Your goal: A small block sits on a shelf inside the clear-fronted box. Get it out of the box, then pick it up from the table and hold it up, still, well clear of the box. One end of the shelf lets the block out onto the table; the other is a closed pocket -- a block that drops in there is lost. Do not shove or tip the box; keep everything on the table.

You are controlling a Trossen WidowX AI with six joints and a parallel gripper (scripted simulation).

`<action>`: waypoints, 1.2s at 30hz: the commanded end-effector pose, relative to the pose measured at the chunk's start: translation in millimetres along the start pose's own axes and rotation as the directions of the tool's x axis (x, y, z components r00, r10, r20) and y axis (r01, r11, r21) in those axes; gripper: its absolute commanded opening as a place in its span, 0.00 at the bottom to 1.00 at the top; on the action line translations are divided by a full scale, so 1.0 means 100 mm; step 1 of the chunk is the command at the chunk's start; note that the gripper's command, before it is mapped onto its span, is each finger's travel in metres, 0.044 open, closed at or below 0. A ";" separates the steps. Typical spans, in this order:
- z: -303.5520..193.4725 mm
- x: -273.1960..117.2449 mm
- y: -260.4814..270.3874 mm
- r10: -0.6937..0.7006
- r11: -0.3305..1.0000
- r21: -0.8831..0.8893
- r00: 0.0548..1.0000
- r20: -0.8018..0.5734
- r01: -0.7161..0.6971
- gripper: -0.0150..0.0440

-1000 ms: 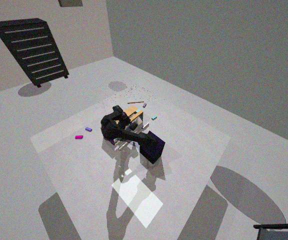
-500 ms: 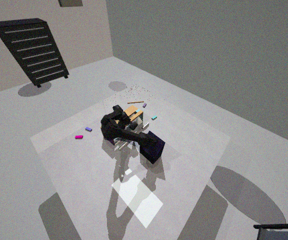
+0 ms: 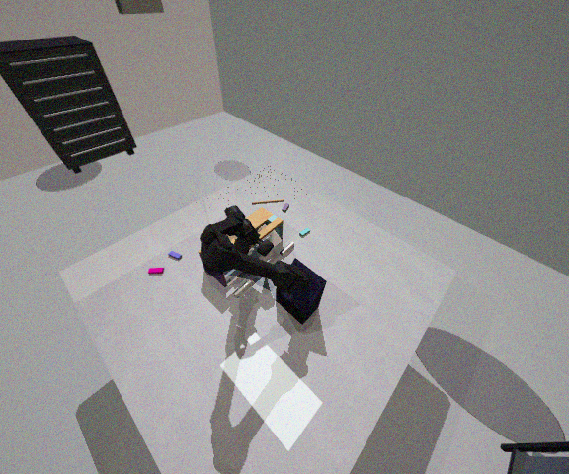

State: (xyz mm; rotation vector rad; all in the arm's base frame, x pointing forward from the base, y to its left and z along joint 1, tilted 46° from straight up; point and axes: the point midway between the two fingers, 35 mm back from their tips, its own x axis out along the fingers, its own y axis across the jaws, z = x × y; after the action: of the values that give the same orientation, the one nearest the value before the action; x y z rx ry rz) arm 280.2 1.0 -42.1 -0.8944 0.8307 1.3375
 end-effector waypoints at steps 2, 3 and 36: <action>-0.07 0.02 -0.01 -0.003 1.000 -0.003 1.000 -0.004 0.003 0.93; -0.08 0.02 -0.01 -0.003 1.000 -0.003 1.000 -0.005 0.003 0.93; -0.16 0.05 -0.01 -0.003 1.000 -0.003 1.000 -0.005 0.003 0.93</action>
State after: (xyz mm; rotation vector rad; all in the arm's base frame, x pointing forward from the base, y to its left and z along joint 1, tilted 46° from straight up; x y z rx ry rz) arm 280.4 -7.5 -50.8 -0.8949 0.8302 1.3370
